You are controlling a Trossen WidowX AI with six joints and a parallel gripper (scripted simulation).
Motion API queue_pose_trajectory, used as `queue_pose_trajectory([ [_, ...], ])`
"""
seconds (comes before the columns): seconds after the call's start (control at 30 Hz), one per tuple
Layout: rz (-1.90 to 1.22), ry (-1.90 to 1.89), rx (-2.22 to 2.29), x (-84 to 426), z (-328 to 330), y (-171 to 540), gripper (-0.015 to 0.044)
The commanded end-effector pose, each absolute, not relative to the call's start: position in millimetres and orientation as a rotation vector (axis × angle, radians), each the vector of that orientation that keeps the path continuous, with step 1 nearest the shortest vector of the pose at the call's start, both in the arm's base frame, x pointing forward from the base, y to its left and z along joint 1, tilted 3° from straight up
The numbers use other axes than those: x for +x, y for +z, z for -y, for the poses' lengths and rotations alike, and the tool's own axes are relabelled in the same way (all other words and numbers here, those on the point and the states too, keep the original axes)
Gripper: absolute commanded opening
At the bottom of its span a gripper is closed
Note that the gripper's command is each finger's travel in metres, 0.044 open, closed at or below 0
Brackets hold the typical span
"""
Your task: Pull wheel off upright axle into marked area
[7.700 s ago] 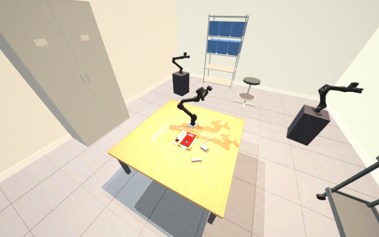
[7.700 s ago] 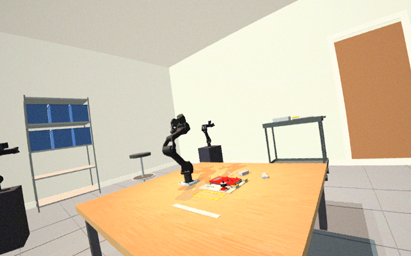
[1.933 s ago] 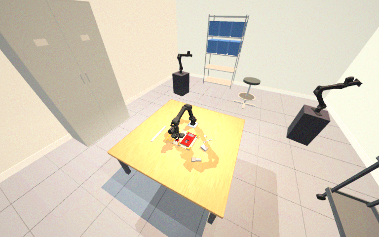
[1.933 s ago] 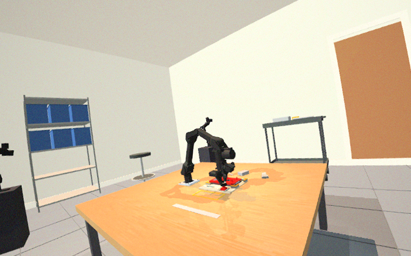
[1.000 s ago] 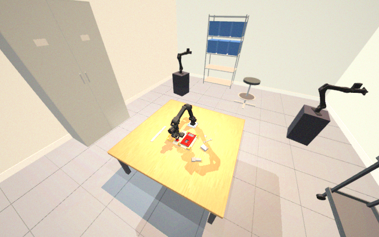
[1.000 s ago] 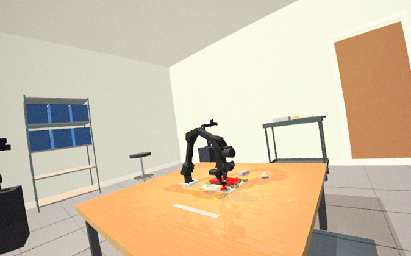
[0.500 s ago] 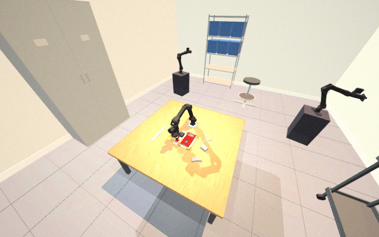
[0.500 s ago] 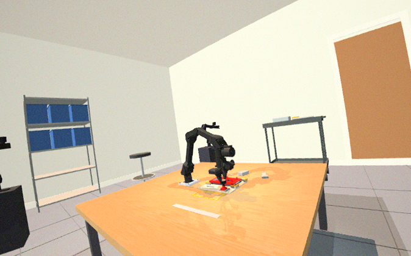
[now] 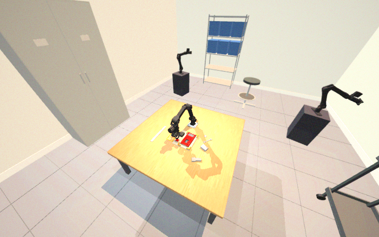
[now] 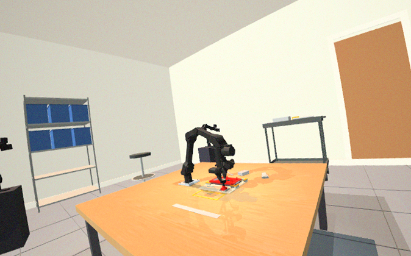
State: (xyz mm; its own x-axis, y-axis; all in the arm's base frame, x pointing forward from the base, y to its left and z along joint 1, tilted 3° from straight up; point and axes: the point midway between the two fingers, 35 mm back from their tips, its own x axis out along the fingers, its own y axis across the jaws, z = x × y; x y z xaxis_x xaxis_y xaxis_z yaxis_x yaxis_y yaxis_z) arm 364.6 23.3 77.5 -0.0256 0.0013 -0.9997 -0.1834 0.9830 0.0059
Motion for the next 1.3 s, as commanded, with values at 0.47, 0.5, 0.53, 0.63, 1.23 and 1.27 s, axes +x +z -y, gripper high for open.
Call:
queue_pose_trajectory([
  [0.47, -1.583, 0.145, -0.145, 365.6, -23.2, 86.3, 0.0000],
  [0.5, -1.583, 0.145, -0.145, 365.6, -23.2, 86.7, 0.0000],
  [0.53, -1.583, 0.145, -0.145, 365.6, -23.2, 87.0, 0.0000],
  [0.63, -1.583, 0.145, -0.145, 365.5, -23.2, 88.0, 0.0000],
  [1.23, -1.583, 0.144, -0.145, 366.5, -23.6, 111.9, 0.0000],
  [1.27, -1.583, 0.144, -0.145, 366.6, -23.7, 114.2, 0.0000],
])
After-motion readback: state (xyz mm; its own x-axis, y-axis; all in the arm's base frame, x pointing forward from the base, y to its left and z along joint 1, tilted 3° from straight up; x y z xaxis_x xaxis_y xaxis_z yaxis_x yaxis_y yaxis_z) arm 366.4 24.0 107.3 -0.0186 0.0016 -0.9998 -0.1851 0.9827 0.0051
